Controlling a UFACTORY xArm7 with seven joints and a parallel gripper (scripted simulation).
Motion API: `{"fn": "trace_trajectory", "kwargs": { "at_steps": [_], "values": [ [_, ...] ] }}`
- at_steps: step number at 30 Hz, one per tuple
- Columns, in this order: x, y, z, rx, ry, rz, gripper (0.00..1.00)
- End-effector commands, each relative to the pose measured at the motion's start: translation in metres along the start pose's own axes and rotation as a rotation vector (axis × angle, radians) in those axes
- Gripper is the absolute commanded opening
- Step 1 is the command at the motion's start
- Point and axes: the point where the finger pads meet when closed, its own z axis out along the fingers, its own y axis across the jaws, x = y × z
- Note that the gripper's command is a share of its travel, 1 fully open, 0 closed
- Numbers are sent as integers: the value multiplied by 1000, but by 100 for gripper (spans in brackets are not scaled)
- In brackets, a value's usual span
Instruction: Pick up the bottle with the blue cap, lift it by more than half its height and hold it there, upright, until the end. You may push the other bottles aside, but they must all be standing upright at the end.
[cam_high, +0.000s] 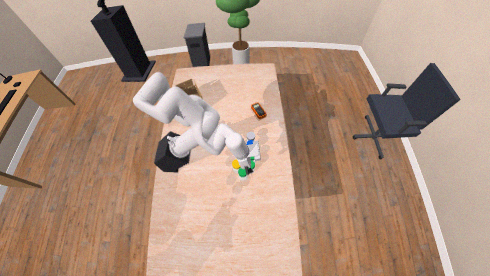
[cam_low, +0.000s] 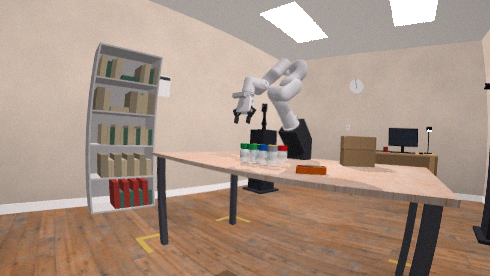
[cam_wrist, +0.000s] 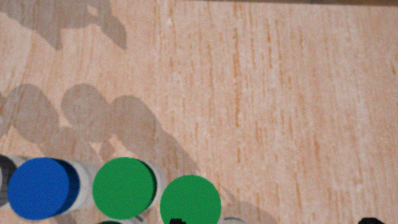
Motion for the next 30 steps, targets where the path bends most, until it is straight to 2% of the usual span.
{"fn": "trace_trajectory", "kwargs": {
  "at_steps": [1,16,30],
  "values": [
    [1,0,-1,-1,2,-5,79],
    [7,-11,-3,30,-22,-165,79],
    [16,-31,-8,85,-57,-458,79]
  ]
}}
